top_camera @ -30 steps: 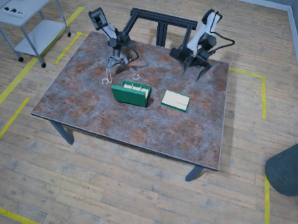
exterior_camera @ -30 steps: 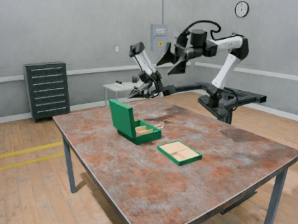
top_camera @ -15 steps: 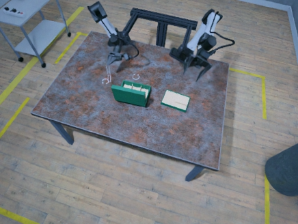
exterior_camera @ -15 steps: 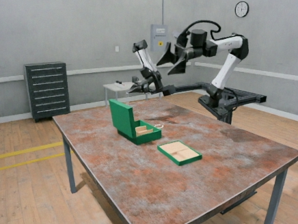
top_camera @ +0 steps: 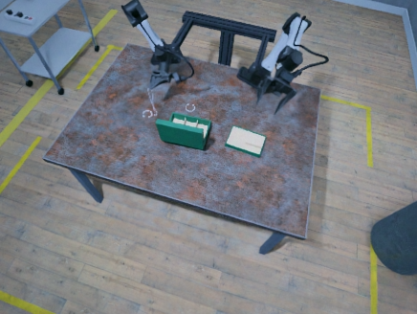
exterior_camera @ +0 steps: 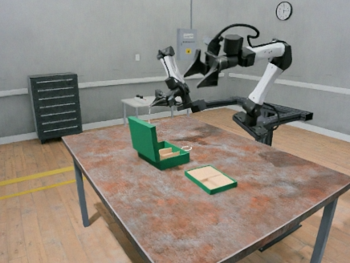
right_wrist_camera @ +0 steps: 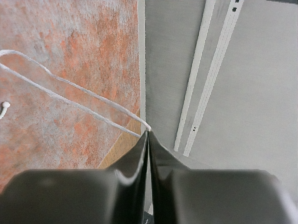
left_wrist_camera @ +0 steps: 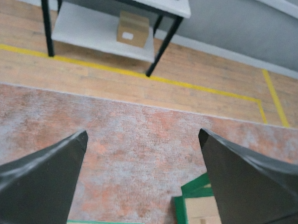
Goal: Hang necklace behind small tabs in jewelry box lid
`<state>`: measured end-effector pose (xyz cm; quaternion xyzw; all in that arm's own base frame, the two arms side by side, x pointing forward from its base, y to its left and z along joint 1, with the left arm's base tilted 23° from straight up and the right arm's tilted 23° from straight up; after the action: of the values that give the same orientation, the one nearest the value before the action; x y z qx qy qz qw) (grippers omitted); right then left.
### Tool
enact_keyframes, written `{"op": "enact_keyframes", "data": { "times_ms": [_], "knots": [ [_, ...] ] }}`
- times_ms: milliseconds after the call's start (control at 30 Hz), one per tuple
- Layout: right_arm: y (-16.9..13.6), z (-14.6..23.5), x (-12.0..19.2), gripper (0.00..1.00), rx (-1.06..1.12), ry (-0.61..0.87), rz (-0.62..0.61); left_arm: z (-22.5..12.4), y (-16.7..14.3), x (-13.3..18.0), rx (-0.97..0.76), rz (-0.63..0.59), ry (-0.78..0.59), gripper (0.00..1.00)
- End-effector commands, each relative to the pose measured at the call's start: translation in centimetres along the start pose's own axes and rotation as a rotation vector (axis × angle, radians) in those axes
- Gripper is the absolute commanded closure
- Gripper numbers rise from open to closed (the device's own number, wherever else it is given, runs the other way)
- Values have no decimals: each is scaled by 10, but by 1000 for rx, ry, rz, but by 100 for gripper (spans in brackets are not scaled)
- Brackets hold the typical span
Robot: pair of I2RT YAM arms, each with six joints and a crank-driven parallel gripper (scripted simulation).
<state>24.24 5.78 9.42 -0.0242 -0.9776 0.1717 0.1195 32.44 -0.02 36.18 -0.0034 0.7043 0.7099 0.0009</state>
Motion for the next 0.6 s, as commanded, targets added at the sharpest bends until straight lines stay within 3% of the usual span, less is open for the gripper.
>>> {"op": "enact_keyframes", "data": {
  "times_ms": [0,567],
  "knots": [
    [4,-5,-6,100,-12,7,-13,-2,34,2,-17,-105,-24,0],
    [6,-6,-1,100,1,11,-5,-2,34,2,-17,-105,-24,0]
  ]
}}
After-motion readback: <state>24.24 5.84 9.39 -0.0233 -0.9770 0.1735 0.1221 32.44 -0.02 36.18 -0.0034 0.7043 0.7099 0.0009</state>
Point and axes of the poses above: on each arm, the point where the finger pads meet when closed, its own x axis back along the fingers, its own z axis across the jaws, y = z × x, the point moved 6 cm from there along x, back along the fingers
